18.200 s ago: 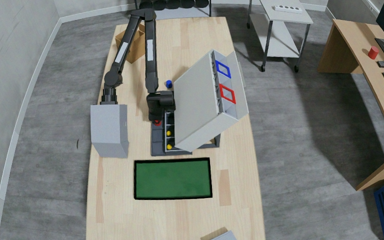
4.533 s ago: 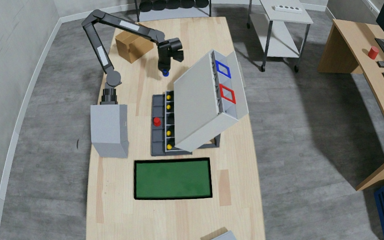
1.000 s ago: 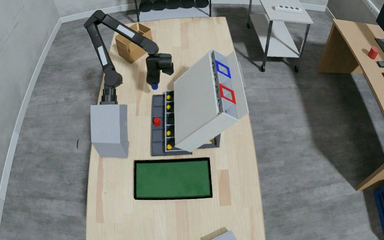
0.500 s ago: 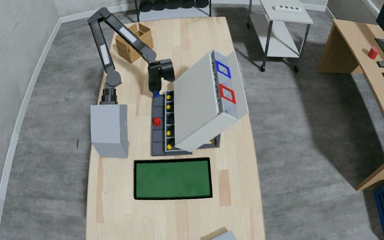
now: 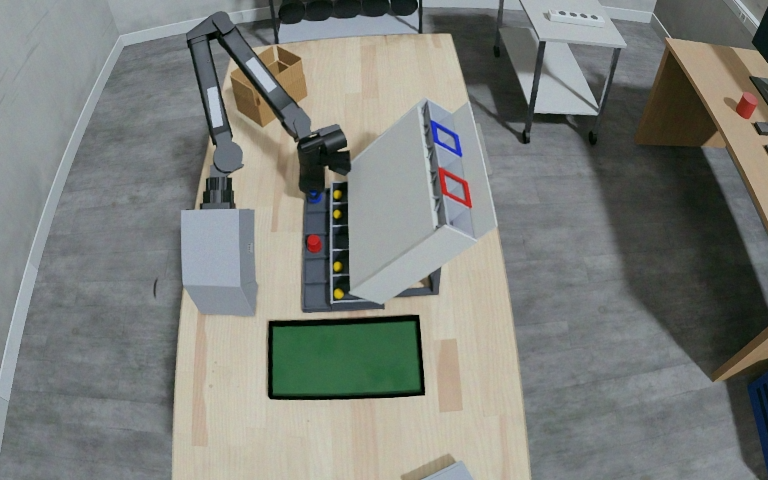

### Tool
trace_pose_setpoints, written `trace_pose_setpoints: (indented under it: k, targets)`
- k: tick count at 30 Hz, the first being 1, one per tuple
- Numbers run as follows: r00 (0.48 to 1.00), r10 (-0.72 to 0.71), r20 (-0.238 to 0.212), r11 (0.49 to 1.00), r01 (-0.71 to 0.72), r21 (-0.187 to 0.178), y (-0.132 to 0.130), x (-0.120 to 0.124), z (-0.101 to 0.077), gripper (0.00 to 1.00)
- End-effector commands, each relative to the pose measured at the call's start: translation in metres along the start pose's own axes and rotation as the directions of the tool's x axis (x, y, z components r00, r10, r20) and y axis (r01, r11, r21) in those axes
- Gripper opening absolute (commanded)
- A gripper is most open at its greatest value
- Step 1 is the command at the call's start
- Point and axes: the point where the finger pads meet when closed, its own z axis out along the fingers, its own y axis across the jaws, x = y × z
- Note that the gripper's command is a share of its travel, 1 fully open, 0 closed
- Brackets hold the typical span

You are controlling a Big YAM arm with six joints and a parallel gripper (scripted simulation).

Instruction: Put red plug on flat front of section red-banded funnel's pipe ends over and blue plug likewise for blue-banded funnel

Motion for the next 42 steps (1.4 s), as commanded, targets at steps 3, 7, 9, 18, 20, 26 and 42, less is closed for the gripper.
trace_pose_setpoints:
  k: [3,7,9,18,20,26,42]
  targets:
    - [1.000,-0.008,0.022,1.000,0.008,-0.008,0.005,-0.003,-0.001,0.00]
    - [1.000,-0.009,0.024,1.000,0.009,-0.008,0.005,-0.003,0.001,0.00]
    - [1.000,-0.009,0.024,1.000,0.009,-0.009,0.005,-0.003,0.003,0.00]
    - [1.000,-0.007,0.024,1.000,0.007,-0.009,0.005,-0.002,0.014,0.00]
    - [1.000,-0.007,0.024,1.000,0.007,-0.009,0.005,-0.002,0.016,0.00]
    - [1.000,-0.010,0.026,1.000,0.011,-0.009,0.005,-0.002,0.018,0.00]
    - [0.999,-0.027,0.040,1.000,0.028,-0.009,0.006,-0.003,0.017,0.59]
